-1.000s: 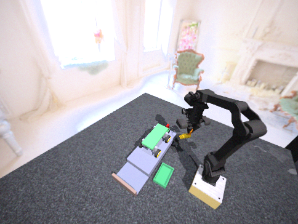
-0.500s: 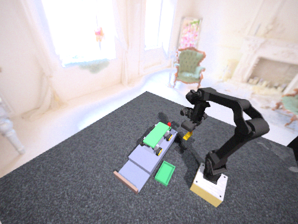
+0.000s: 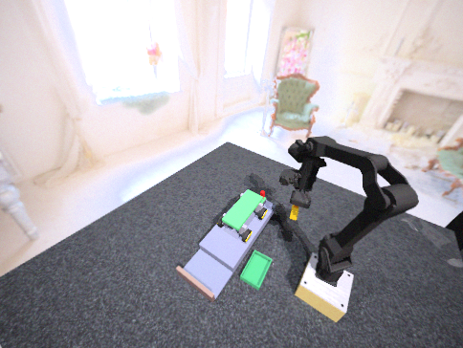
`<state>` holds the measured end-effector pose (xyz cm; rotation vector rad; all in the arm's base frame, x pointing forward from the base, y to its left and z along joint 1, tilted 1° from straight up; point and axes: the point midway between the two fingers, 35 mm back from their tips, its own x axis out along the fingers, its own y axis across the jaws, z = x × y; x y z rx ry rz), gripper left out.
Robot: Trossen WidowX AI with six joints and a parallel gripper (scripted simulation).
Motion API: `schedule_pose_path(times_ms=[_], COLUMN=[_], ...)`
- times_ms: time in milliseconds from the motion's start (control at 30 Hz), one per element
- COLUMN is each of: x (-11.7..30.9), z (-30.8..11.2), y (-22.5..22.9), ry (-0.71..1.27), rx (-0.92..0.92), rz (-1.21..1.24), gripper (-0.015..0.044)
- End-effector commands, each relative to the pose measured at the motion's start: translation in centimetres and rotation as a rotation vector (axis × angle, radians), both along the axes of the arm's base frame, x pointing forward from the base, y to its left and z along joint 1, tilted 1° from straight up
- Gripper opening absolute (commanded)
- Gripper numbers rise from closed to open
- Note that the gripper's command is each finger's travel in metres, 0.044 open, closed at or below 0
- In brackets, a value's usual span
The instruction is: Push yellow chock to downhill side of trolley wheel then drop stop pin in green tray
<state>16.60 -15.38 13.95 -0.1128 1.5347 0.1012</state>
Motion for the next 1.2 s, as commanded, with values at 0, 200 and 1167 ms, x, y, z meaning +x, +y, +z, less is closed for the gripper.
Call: schedule_pose_path(times_ms=[0,200,1167], x=[0.05,0.05,0.06], z=[-0.01,-0.01,-0.02], y=[0.05,0.05,0.03], ry=[-0.003,-0.002,-0.002], rx=[-0.001,-0.007,-0.036], rz=[0.148,0.35,1.315], gripper=[0.0,0.0,0.0])
